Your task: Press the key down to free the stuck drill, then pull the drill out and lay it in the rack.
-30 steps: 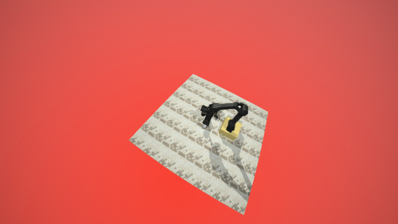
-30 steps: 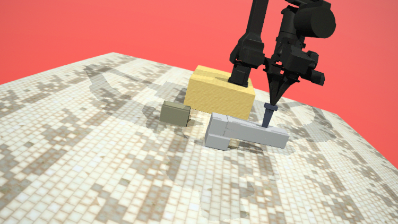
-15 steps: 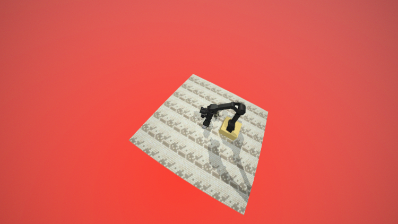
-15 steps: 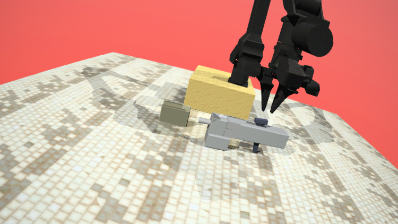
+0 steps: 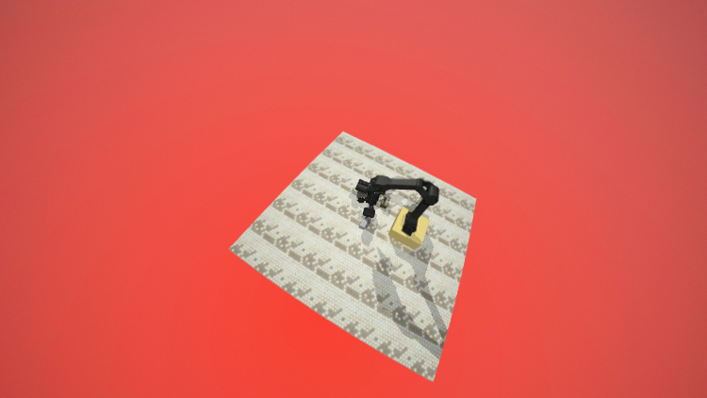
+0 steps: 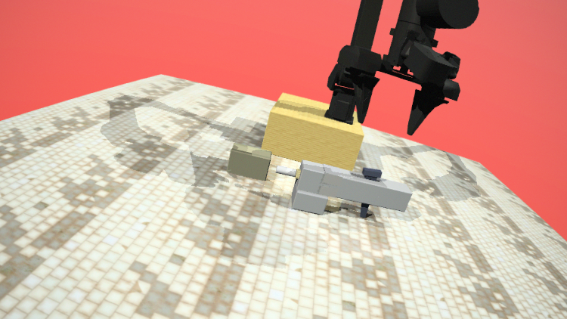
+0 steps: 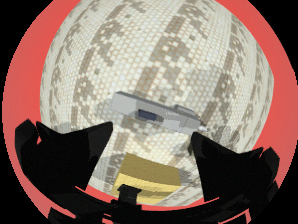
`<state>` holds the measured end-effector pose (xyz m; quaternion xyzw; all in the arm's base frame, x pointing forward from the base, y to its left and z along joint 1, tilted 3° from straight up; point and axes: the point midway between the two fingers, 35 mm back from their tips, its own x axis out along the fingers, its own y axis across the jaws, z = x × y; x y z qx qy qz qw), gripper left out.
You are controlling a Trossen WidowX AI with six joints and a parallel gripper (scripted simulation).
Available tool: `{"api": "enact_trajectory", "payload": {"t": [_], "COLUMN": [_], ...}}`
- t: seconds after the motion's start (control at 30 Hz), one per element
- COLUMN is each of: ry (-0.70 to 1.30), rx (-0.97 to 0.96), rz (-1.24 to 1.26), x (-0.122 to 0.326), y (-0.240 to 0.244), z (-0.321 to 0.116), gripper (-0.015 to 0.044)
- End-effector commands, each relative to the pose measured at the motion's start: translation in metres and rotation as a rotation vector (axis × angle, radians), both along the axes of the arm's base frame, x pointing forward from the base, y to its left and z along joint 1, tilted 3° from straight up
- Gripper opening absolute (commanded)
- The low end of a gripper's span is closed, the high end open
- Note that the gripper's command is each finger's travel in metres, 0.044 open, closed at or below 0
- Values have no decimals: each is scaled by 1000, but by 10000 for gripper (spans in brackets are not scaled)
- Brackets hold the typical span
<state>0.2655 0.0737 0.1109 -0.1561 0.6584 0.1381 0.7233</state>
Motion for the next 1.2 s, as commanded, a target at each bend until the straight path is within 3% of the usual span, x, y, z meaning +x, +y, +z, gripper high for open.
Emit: {"api": "enact_trajectory", "payload": {"t": [0.0, 0.27, 0.7, 1.17], "ry": [0, 24, 37, 38], "rx": [-38, -95, -126, -124], "rz": [287, 839, 1312, 1357], "x": [15, 28, 25, 24], "y": [-28, -89, -143, -146], "z": [-17, -52, -83, -86], "gripper": [440, 440, 440, 440]}}
